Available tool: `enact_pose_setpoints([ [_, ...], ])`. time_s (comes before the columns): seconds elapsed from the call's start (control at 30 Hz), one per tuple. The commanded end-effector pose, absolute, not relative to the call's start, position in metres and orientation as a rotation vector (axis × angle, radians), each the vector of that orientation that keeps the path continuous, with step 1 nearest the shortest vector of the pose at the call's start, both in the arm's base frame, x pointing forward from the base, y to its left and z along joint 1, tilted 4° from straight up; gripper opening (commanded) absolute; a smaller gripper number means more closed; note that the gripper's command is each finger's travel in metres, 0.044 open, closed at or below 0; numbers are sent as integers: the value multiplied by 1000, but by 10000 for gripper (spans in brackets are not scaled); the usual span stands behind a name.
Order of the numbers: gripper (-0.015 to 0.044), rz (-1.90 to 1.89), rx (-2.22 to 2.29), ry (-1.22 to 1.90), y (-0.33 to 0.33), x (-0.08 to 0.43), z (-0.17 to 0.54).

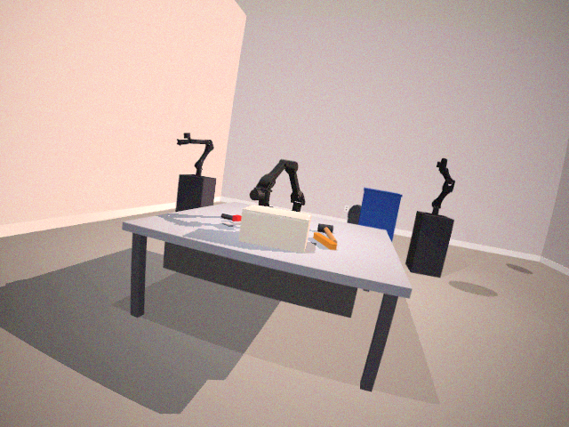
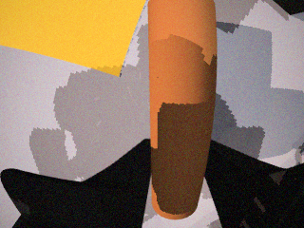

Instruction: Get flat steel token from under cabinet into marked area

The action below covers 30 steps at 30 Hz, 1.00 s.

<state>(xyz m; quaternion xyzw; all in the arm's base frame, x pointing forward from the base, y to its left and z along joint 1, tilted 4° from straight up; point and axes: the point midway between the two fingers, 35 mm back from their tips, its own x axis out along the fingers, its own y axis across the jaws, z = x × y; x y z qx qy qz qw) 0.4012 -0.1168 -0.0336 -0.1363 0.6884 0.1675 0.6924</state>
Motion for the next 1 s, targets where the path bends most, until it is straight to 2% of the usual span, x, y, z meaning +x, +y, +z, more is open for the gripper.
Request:
enact_pose_setpoints([
  [0.0, 0, 373, -304, 1536, -114, 407, -33],
  [0.97, 0, 374, -303, 1536, -92, 399, -36],
])
